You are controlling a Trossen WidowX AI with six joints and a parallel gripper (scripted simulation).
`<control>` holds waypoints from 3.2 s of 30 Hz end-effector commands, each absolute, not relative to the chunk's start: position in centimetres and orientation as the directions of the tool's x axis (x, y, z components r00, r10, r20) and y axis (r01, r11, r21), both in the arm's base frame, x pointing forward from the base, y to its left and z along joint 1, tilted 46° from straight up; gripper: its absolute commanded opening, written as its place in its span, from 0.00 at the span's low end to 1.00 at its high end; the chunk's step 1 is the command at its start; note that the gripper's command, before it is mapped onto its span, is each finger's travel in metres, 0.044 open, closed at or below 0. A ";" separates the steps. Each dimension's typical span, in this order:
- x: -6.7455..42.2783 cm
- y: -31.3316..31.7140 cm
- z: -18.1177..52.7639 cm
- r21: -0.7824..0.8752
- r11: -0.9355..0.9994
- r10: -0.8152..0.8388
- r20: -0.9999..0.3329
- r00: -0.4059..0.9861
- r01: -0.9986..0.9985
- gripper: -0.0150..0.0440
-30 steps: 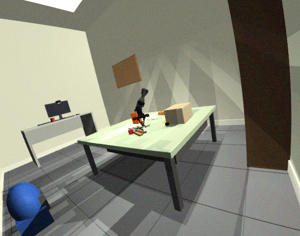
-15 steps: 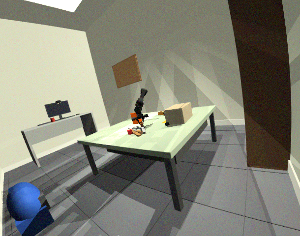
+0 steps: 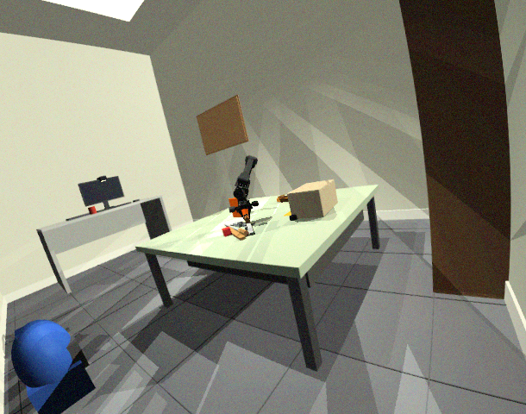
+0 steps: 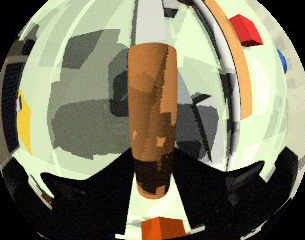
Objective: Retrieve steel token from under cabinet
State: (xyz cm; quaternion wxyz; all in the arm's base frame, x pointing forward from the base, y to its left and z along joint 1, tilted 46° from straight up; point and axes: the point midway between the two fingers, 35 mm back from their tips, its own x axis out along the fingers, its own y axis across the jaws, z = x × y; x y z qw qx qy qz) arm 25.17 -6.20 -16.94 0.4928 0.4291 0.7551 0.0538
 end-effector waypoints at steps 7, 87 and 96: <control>25.7 -7.4 -17.6 0.501 0.628 0.693 -0.708 -0.135 0.596 0.25; 27.6 -11.3 -21.5 0.500 0.630 0.690 -0.712 -0.132 0.594 0.25; 27.7 -11.3 -21.6 0.520 0.645 0.690 -0.712 -0.132 0.560 0.25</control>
